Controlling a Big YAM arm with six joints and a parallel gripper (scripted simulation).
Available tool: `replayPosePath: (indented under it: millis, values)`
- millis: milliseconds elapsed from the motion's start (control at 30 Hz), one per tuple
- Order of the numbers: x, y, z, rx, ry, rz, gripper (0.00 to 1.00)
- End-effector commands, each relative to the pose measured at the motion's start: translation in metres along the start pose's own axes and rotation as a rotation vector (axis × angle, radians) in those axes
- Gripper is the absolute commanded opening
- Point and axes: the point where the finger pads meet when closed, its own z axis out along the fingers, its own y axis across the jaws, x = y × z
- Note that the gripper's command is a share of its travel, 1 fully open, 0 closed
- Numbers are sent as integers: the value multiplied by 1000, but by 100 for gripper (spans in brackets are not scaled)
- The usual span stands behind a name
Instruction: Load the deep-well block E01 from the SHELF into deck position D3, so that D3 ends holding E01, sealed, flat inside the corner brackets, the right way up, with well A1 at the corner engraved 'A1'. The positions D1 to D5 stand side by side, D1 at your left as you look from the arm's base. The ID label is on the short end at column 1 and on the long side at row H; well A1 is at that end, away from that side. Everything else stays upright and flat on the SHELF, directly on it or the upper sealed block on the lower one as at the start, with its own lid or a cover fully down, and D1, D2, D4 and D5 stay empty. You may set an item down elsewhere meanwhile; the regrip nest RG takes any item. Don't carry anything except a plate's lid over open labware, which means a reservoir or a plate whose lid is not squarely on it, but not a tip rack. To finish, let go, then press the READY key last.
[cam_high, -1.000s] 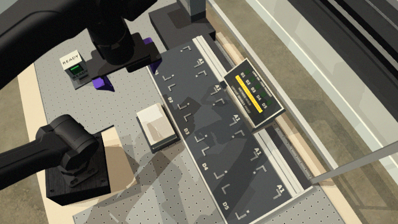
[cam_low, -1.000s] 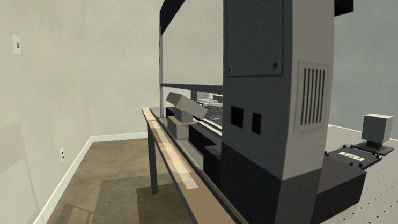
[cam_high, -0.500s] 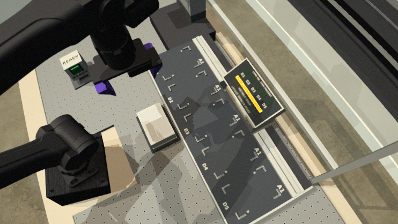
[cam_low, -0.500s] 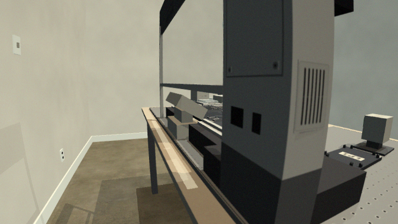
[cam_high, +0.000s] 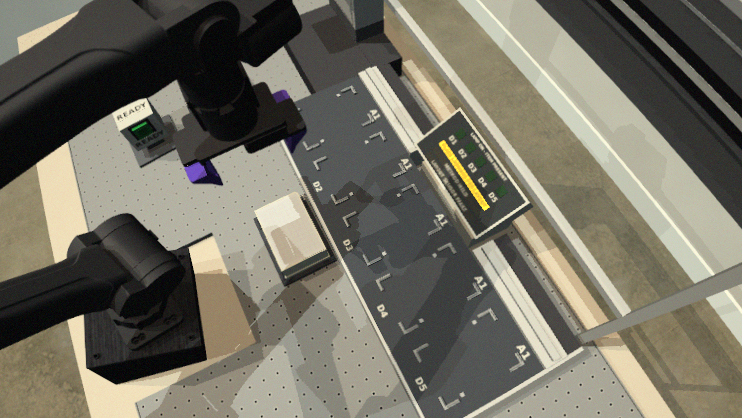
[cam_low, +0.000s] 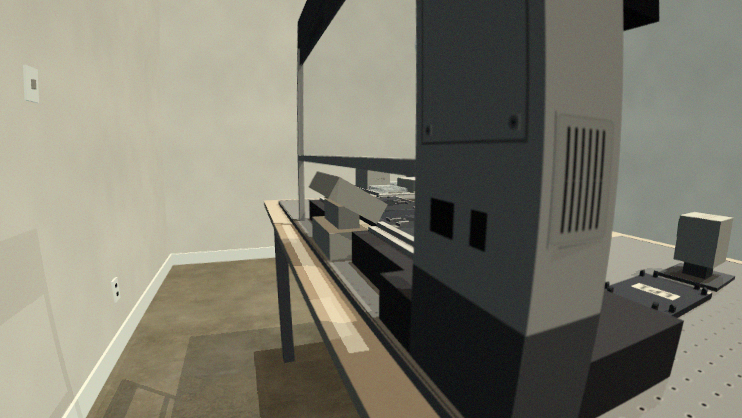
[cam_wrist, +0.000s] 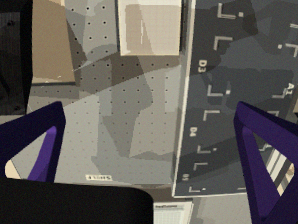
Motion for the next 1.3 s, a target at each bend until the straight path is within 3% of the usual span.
replayPosePath:
  millis: [0,367,400,433,500,933,967,1033,1267]
  values:
    - [-1,-5,4,7,-5,-7,100]
    - [-1,-5,19,7,-6,-11,100]
    - [-3,-16,5,51,-21,-3,100]
    - [0,-6,19,20,-9,-5,100]
    - [0,-5,25,10,-5,-6,100]
    - [-1,-5,44,7,-5,-10,100]
    - [-3,-18,30,52,-19,-3,100]
    - [0,-5,49,9,-5,-7,100]
    - [0,-5,61,7,-3,-7,100]
